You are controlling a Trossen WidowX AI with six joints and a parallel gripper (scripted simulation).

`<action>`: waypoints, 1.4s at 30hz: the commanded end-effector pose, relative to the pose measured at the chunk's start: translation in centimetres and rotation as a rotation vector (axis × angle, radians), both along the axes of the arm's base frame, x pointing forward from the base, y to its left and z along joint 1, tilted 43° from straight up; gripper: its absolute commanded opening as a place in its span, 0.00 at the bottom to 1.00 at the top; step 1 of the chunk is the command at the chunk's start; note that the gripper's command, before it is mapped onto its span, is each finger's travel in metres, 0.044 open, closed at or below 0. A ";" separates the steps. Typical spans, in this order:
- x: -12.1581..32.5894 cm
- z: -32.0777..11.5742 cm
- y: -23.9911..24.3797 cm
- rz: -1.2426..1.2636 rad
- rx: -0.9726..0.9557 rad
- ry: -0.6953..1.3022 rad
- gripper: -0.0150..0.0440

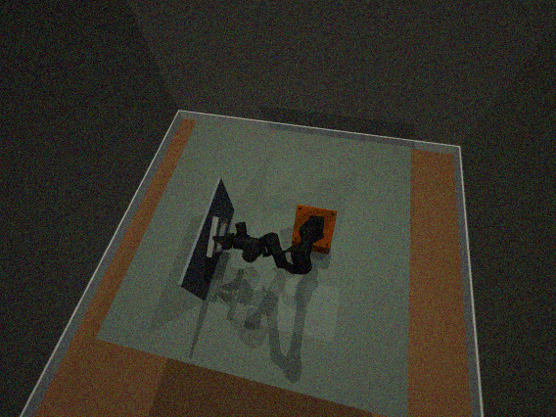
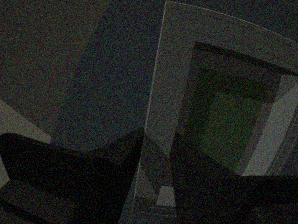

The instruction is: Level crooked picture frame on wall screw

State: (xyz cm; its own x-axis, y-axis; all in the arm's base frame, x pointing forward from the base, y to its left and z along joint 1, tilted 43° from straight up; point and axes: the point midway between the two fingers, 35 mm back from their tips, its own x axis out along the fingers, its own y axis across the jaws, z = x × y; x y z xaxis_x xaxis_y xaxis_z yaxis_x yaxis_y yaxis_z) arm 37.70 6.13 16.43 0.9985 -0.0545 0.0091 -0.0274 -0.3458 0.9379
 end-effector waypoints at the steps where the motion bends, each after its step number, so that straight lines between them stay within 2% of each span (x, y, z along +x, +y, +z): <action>1: 0.0 0.2 -0.4 -0.013 0.004 -0.007 0.25; 42: 0.1 -0.5 0.1 -0.001 0.000 0.000 0.25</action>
State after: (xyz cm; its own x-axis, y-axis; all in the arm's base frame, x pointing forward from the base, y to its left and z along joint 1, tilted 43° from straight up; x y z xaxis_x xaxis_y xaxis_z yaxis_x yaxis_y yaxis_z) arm 37.78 6.16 15.87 0.9983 -0.0572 0.0074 -0.0268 -0.3454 0.9381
